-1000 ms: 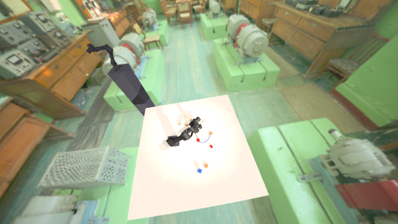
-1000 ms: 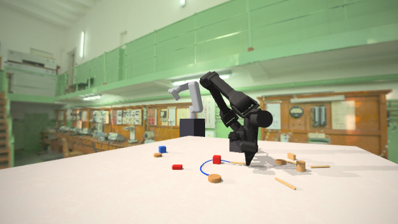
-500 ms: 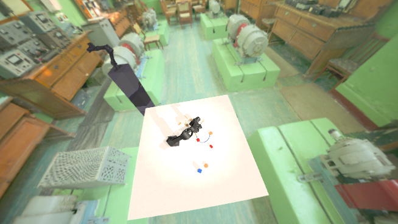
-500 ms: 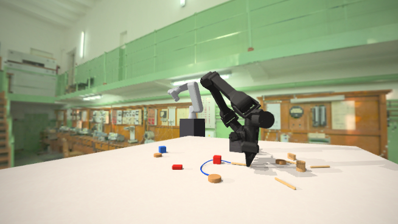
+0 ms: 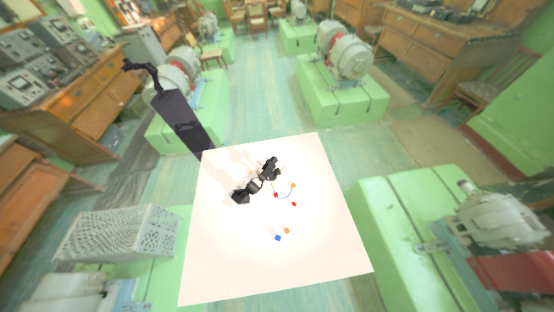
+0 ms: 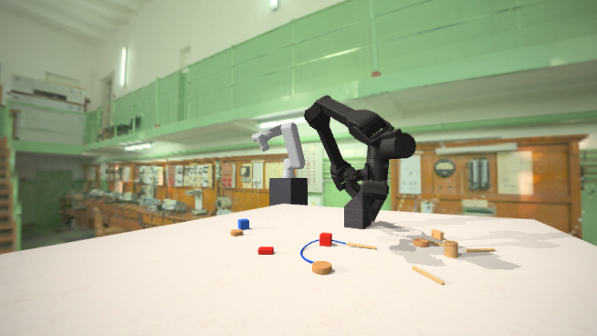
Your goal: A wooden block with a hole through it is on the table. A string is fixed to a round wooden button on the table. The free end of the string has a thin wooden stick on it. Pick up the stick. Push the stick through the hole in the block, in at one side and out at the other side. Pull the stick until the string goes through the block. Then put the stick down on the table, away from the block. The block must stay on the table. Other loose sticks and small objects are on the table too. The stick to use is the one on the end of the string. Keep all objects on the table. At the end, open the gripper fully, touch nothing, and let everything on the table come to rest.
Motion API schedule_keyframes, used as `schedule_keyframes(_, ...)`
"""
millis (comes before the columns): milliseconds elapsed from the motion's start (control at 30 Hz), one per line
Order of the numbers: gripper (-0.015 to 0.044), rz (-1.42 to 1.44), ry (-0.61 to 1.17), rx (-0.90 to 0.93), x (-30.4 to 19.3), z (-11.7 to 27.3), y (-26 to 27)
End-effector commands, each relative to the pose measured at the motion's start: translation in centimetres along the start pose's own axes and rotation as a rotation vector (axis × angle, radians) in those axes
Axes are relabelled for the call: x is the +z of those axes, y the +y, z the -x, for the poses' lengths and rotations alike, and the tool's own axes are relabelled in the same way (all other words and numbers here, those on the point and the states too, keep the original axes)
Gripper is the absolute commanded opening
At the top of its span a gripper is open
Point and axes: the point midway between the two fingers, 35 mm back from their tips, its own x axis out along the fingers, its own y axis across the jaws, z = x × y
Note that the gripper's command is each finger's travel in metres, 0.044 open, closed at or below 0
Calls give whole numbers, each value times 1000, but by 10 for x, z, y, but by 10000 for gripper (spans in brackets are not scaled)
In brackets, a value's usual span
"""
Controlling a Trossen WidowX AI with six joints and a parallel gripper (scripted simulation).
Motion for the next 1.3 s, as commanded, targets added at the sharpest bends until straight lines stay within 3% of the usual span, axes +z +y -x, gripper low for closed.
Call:
schedule_keyframes(0,368,-1,2,6,0,1,1)
schedule_keyframes(100,440,0,2,1,2,24,1)
schedule_keyframes(1267,440,5,-1,13,1,24,2)
